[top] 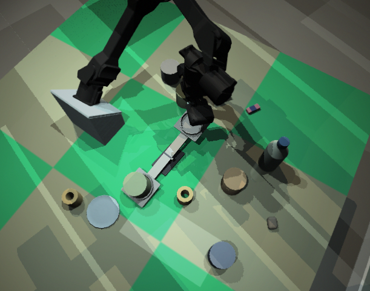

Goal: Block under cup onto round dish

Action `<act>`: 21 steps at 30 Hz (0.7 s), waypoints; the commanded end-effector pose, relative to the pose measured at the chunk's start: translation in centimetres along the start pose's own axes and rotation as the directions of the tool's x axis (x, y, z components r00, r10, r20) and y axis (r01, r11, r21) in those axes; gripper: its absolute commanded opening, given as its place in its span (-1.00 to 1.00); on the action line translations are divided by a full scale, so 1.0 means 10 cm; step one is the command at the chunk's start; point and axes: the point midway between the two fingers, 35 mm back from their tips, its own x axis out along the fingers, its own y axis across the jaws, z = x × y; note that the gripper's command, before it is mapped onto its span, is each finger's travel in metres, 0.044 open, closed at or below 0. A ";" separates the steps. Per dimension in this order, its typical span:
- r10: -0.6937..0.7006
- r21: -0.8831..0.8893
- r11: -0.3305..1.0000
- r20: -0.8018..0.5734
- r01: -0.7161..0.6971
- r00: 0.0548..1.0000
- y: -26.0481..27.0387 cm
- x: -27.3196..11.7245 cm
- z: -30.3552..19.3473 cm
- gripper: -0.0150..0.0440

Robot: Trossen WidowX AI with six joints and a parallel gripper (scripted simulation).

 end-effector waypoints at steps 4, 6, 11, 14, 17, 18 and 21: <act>-0.009 -0.003 1.000 -0.002 0.009 1.000 -0.11 -0.11 -0.06 -0.49; -0.016 0.002 1.000 -0.006 0.016 1.000 -0.27 -0.10 -0.14 -0.49; -0.029 0.013 0.999 -0.015 0.030 0.999 -0.65 -0.06 -0.40 -0.49; -0.035 0.013 0.999 -0.019 0.036 0.999 -0.86 -0.04 -0.57 -0.49; -0.040 0.013 0.999 -0.023 0.040 0.999 -1.05 -0.01 -0.75 -0.49; -0.041 0.013 0.999 -0.024 0.041 0.999 -1.11 0.01 -0.81 -0.49; -0.044 0.012 0.999 -0.027 0.044 0.999 -1.28 0.04 -1.01 -0.49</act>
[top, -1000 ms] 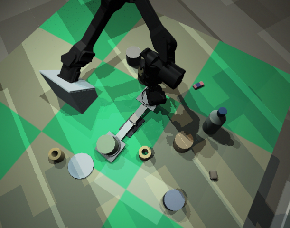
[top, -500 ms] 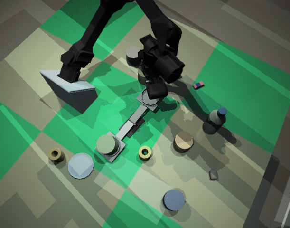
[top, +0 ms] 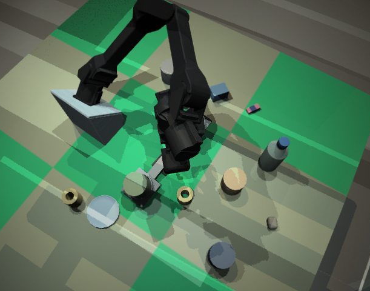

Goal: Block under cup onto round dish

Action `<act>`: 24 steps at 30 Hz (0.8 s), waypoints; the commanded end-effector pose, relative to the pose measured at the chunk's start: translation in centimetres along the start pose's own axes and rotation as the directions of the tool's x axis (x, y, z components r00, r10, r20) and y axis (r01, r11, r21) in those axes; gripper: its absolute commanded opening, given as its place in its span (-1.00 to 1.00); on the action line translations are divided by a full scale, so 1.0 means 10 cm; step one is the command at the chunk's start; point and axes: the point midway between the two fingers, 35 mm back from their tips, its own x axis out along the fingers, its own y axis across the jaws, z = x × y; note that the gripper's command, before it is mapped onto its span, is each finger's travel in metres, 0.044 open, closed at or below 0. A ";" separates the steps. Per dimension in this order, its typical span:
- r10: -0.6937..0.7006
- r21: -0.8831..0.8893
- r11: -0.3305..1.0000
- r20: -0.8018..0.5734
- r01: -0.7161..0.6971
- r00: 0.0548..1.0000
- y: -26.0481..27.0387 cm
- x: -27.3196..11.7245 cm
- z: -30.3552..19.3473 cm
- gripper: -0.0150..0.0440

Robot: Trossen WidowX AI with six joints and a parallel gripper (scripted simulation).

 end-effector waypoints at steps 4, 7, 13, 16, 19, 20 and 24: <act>-0.010 -0.005 1.000 -0.007 0.010 1.000 -0.35 0.09 -0.42 -0.49; -0.011 -0.006 1.000 -0.008 0.010 1.000 -0.49 0.16 -0.64 -0.49; -0.008 -0.009 1.000 -0.009 0.008 1.000 -0.71 0.31 -1.09 -0.49; -0.006 -0.011 1.000 -0.008 0.005 1.000 -0.80 0.39 -1.33 -0.49; -0.002 -0.014 1.000 -0.006 0.002 1.000 -0.86 0.49 -1.56 -0.49; -0.001 -0.015 1.000 -0.005 0.001 1.000 -0.88 0.52 -1.64 -0.49; 0.006 -0.019 1.000 0.000 -0.006 1.000 -0.93 0.66 -1.95 -0.49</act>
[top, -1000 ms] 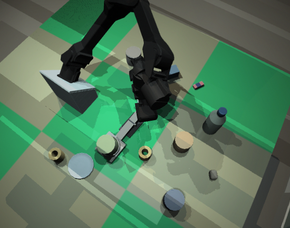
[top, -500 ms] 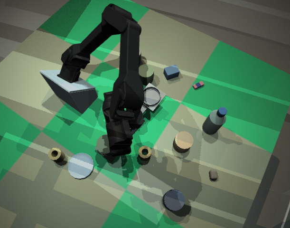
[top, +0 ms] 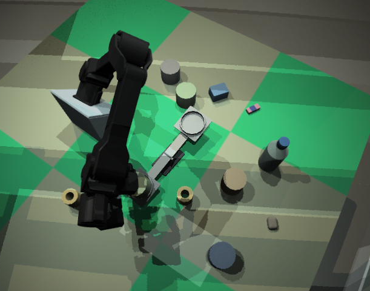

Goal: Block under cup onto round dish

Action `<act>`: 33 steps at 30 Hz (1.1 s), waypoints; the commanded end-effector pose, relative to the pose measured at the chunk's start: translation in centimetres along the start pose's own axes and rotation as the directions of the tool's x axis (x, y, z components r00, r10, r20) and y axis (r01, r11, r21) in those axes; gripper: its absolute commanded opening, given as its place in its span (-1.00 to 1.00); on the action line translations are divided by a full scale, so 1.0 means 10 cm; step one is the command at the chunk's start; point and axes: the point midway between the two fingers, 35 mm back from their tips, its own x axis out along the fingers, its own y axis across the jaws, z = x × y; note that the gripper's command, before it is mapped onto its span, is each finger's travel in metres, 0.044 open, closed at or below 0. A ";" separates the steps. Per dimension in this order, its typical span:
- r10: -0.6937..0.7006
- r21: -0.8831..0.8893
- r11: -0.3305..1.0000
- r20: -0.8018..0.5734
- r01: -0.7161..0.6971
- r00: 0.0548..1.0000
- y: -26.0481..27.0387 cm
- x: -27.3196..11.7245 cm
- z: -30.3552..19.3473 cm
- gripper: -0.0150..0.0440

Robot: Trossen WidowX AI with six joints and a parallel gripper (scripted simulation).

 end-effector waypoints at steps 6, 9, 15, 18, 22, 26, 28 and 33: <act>0.008 -0.015 1.000 0.010 -0.008 1.000 -0.05 0.28 -0.57 -0.49; 0.008 -0.015 1.000 0.010 -0.008 1.000 -0.05 0.30 -0.59 -0.49; 0.009 -0.016 1.000 0.011 -0.009 1.000 -0.06 0.57 -0.58 -0.49; 0.010 -0.016 1.000 0.012 -0.009 1.000 -0.05 0.70 -0.58 -0.49; 0.010 -0.016 1.000 0.012 -0.009 1.000 -0.05 0.72 -0.57 -0.49; 0.010 -0.016 1.000 0.012 -0.009 1.000 -0.05 0.76 -0.57 -0.49; 0.010 -0.016 1.000 0.012 -0.010 1.000 -0.05 0.79 -0.57 -0.49; 0.010 -0.016 1.000 0.013 -0.010 1.000 -0.04 0.88 -0.57 -0.49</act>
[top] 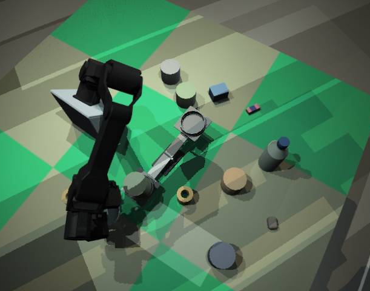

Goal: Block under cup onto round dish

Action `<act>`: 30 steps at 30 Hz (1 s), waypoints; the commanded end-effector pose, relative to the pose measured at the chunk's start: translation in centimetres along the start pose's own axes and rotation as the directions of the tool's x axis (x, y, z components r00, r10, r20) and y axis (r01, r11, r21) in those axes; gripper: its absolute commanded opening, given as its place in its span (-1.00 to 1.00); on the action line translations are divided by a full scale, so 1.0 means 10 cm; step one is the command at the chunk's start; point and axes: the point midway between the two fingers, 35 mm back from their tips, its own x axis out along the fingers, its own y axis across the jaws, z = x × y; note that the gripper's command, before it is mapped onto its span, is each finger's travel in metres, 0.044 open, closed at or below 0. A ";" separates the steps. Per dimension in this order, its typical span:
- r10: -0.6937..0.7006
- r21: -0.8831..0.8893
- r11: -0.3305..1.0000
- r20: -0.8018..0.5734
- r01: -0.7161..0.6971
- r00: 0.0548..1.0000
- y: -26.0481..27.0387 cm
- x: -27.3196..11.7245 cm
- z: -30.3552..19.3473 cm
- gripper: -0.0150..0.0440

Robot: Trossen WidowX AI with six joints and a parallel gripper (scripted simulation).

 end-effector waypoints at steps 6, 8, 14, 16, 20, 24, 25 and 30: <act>0.002 0.003 1.000 0.000 -0.002 1.000 0.01 0.04 0.00 -0.22; 0.002 0.003 1.000 0.000 -0.002 1.000 0.01 0.04 0.00 -0.05; 0.002 0.003 1.000 0.000 -0.002 1.000 0.01 0.04 0.00 0.49; 0.002 0.003 1.000 0.000 -0.002 1.000 0.01 0.04 0.00 0.67; 0.000 0.005 1.000 -0.001 0.000 1.000 0.00 -0.02 -0.01 1.00; -0.003 0.008 1.000 0.000 0.003 1.000 0.00 -0.42 -0.01 1.00; -0.001 0.008 1.000 0.001 0.001 1.000 0.00 -0.49 -0.01 1.00; -0.001 0.009 1.000 0.002 0.000 1.000 0.01 -0.64 -0.01 1.00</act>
